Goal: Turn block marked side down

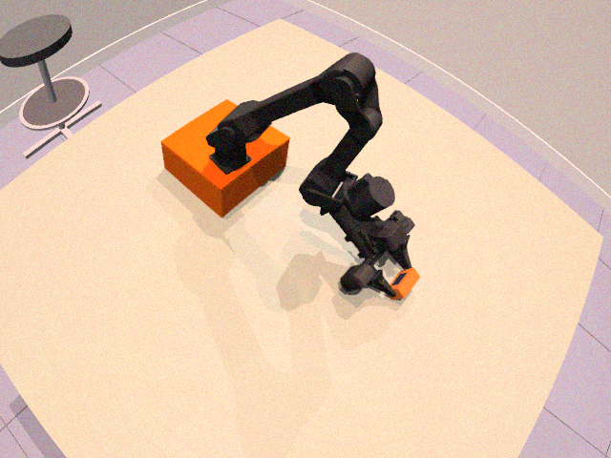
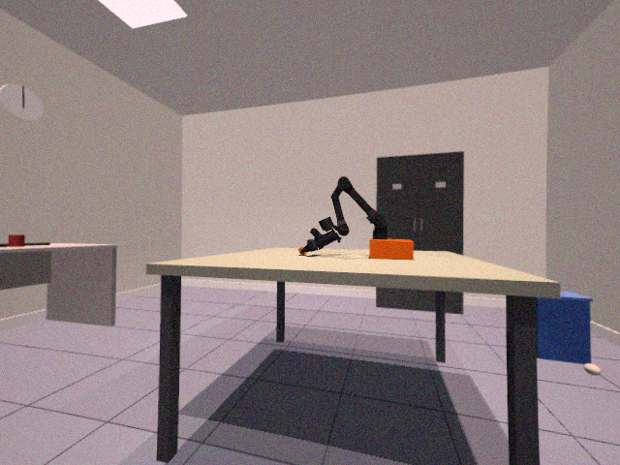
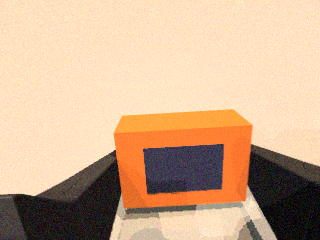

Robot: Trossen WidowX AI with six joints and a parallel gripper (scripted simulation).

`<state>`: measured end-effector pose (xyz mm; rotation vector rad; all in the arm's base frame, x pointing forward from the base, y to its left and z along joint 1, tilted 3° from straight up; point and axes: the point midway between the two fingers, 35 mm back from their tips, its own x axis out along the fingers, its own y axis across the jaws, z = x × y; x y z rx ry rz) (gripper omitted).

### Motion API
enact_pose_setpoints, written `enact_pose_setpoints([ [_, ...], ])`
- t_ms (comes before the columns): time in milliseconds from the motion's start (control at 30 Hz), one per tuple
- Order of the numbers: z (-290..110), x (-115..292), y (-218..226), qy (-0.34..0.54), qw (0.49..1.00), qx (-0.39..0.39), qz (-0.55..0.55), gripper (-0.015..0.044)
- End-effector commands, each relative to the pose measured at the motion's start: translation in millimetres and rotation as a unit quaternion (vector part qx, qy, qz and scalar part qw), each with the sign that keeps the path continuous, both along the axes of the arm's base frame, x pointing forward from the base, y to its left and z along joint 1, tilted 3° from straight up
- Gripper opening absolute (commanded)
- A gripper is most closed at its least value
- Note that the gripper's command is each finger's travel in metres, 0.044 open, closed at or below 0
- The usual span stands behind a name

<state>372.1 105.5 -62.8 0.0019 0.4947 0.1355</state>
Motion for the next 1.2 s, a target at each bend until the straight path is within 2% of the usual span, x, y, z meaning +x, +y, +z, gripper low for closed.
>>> enact_pose_setpoints([
  [0, -1.5, -7.9, -2.6, -0.017, 1.000, -0.001, -0.002, 0.0000],
  [133, 1.6, -12.7, -4.2, -0.039, 0.999, 0.004, -0.003, 0.0000],
  [733, 5.7, -12.8, -4.4, -0.044, 0.999, 0.005, -0.003, 0.0000],
  [1167, 5.7, -12.8, -4.4, -0.044, 0.999, 0.005, -0.003, 0.0341],
])
